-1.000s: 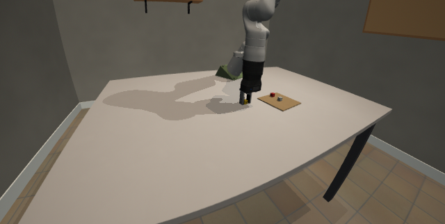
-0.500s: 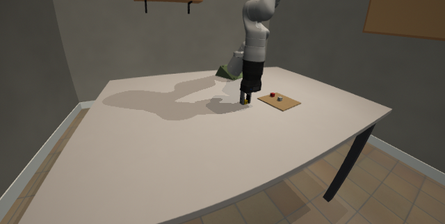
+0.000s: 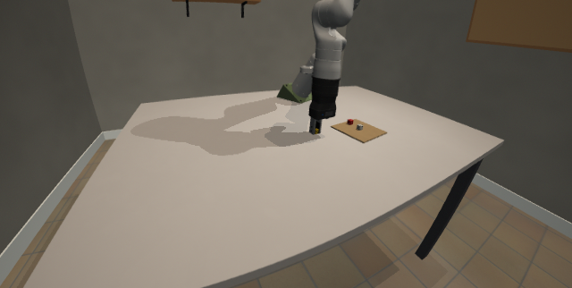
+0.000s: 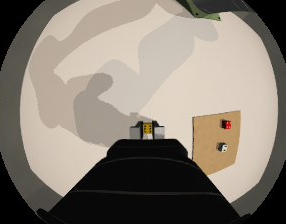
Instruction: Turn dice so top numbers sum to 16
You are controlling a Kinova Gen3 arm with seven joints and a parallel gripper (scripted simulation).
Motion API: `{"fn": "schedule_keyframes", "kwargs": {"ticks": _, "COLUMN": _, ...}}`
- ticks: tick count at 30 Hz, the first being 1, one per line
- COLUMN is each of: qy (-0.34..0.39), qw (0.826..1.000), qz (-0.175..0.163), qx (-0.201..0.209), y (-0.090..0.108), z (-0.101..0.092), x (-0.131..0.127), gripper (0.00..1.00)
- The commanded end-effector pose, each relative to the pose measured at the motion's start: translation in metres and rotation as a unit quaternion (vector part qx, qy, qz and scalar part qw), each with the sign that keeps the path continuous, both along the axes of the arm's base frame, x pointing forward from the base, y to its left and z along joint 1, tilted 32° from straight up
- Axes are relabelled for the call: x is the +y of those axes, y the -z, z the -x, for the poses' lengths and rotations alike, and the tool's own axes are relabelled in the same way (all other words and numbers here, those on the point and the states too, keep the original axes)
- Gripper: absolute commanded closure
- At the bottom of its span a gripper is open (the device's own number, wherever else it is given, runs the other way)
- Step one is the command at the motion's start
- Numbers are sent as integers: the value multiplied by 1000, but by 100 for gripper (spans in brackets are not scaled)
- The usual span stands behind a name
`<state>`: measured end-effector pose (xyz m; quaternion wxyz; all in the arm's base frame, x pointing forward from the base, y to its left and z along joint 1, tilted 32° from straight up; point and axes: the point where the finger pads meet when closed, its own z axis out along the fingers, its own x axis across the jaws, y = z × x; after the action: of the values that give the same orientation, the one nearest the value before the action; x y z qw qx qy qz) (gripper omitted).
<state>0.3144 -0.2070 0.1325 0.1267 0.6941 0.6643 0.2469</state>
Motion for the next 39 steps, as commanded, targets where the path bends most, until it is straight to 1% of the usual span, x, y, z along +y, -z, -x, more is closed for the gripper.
{"fn": "schedule_keyframes", "kwargs": {"ticks": 1, "qy": 0, "qw": 1000, "qz": 0, "qx": 0, "y": 0, "z": 0, "x": 0, "gripper": 66}}
{"fn": "schedule_keyframes", "kwargs": {"ticks": 25, "qy": 0, "qw": 1000, "qz": 0, "qx": 0, "y": -2, "z": 1, "x": -1, "gripper": 66}}
{"fn": "schedule_keyframes", "kwargs": {"ticks": 31, "qy": 0, "qw": 1000, "qz": 0, "qx": 0, "y": -11, "z": 6, "x": -2, "gripper": 66}}
{"fn": "schedule_keyframes", "kwargs": {"ticks": 37, "qy": 0, "qw": 1000, "qz": 0, "qx": 0, "y": -29, "z": 18, "x": -6, "gripper": 66}}
{"fn": "schedule_keyframes", "kwargs": {"ticks": 39, "qy": 0, "qw": 1000, "qz": 0, "qx": 0, "y": -29, "z": 18, "x": -6, "gripper": 66}}
